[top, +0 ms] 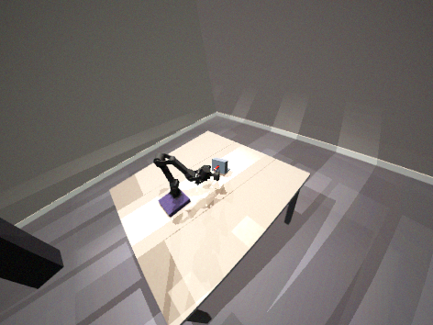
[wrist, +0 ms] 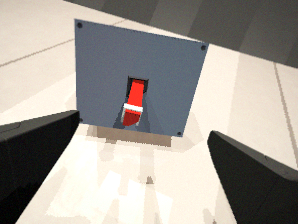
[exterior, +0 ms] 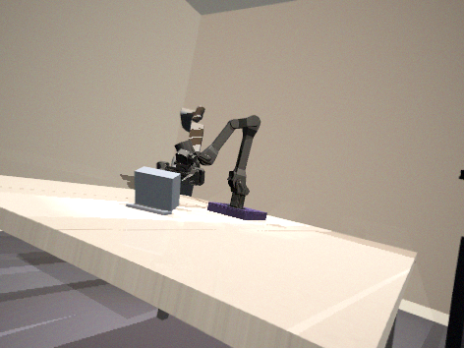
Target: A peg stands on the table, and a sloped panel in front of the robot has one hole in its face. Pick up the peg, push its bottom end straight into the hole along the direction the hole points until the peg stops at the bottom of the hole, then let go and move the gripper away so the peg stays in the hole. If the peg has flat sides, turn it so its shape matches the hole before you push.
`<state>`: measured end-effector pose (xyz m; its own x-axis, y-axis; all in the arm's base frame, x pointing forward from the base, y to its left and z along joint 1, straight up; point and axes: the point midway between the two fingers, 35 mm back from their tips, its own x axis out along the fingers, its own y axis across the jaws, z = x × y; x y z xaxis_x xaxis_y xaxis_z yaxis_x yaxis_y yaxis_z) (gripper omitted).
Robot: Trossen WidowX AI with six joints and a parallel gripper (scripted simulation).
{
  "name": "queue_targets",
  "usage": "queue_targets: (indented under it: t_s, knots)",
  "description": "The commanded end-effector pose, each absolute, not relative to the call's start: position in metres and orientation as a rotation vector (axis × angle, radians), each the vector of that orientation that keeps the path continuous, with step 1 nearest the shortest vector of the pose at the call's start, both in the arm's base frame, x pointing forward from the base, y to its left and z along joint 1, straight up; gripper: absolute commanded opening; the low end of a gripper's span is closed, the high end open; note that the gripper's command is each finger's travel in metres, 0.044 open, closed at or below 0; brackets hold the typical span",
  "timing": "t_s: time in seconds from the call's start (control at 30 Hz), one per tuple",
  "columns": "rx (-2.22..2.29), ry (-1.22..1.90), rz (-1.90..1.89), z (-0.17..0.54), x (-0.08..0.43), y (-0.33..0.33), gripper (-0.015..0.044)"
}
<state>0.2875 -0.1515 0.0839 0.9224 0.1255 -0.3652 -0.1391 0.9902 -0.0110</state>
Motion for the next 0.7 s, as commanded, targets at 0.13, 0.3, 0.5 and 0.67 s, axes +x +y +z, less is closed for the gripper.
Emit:
queue_targets:
  t_s: [0.13, 0.3, 0.5, 0.67]
  knots:
    - [-0.044, 0.365, 0.138, 0.088, 0.278, -0.153, 0.044]
    - [-0.044, 0.364, 0.137, 0.09, 0.272, -0.154, 0.044]
    - [-0.043, 0.362, 0.135, 0.091, 0.265, -0.156, 0.044]
    - [-0.042, 0.359, 0.134, 0.092, 0.26, -0.157, 0.044]
